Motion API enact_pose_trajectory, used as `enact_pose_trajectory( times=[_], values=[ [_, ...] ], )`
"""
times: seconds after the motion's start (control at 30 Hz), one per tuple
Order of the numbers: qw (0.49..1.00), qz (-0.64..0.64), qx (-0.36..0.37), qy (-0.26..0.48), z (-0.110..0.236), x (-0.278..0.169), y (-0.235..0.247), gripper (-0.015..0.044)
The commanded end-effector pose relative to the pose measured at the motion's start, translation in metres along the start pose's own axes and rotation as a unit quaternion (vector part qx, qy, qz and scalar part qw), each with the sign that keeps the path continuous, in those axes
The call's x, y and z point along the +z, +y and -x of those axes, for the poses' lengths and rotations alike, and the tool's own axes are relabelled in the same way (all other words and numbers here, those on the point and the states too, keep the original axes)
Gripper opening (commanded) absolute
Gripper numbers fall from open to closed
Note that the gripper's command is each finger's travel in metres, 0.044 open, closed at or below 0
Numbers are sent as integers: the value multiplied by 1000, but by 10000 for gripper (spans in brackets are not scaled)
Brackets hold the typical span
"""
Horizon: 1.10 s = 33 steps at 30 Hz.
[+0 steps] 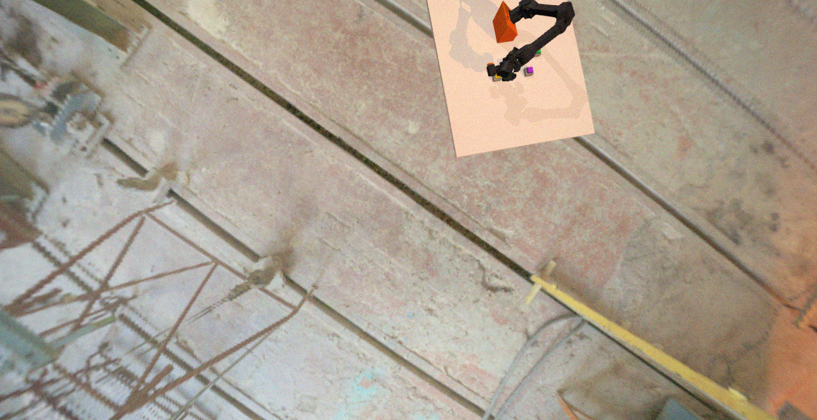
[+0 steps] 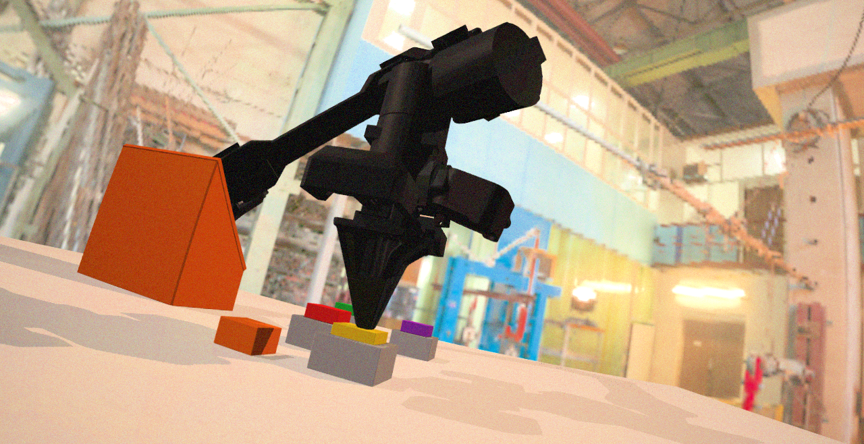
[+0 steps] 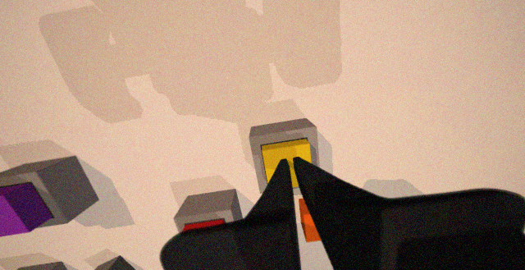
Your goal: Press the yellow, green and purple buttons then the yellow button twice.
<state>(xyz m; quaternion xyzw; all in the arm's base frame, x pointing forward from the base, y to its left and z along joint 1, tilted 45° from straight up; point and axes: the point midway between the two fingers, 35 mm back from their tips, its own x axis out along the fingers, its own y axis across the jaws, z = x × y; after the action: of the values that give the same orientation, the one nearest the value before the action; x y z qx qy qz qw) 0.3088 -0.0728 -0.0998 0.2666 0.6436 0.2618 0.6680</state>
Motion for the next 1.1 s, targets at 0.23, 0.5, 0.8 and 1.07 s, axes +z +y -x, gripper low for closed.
enact_pose_trajectory(
  times=[0.23, 0.5, 0.8, 1.07],
  values=[
    [1000, -5, 4, 3, -2, -3, 1, 20],
    [1000, -4, 3, 3, 28, -2, 1, 20],
    [1000, -7, -7, 3, 54, 15, 75, 178],
    [1000, -8, -8, 1, 80, 2, 211, 387]
  ],
)
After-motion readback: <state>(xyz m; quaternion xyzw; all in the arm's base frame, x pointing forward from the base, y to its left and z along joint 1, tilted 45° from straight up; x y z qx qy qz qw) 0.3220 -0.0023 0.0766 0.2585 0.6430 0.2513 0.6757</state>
